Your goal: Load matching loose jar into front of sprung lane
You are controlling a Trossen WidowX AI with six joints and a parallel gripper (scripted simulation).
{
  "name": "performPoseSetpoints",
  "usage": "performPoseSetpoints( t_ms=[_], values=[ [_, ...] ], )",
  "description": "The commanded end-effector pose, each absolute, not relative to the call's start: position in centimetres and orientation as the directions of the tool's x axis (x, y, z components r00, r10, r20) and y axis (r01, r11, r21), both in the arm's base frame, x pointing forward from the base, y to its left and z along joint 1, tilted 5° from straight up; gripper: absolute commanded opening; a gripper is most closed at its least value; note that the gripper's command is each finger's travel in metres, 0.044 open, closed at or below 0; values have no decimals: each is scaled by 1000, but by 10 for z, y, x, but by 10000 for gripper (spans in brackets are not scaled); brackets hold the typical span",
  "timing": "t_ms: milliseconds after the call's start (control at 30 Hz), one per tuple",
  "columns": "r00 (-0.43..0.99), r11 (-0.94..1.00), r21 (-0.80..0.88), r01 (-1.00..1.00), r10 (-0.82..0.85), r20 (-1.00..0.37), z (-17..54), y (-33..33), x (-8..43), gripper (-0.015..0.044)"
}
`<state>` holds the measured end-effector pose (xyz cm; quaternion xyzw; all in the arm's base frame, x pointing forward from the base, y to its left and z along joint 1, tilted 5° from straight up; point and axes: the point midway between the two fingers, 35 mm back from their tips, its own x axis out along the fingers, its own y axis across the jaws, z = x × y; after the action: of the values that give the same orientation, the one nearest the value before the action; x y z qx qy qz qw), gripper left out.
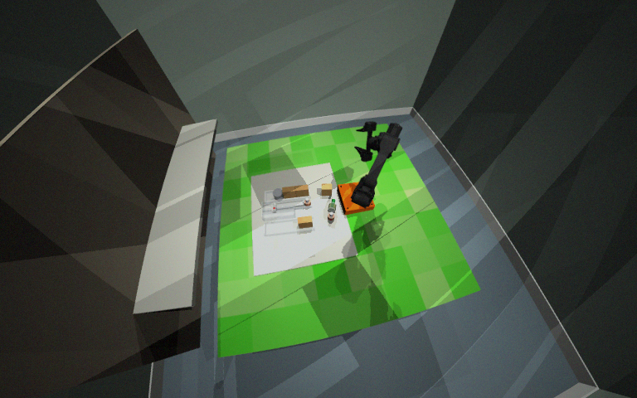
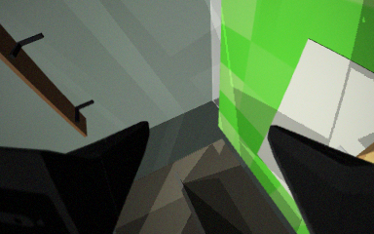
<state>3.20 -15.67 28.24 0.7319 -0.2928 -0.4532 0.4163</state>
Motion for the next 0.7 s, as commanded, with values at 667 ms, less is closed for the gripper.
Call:
performPoseSetpoints(
  t_ms=[667],
  values=[
    [666,-745,574,339,-242,-706,224,-157,121,440]
  ],
)
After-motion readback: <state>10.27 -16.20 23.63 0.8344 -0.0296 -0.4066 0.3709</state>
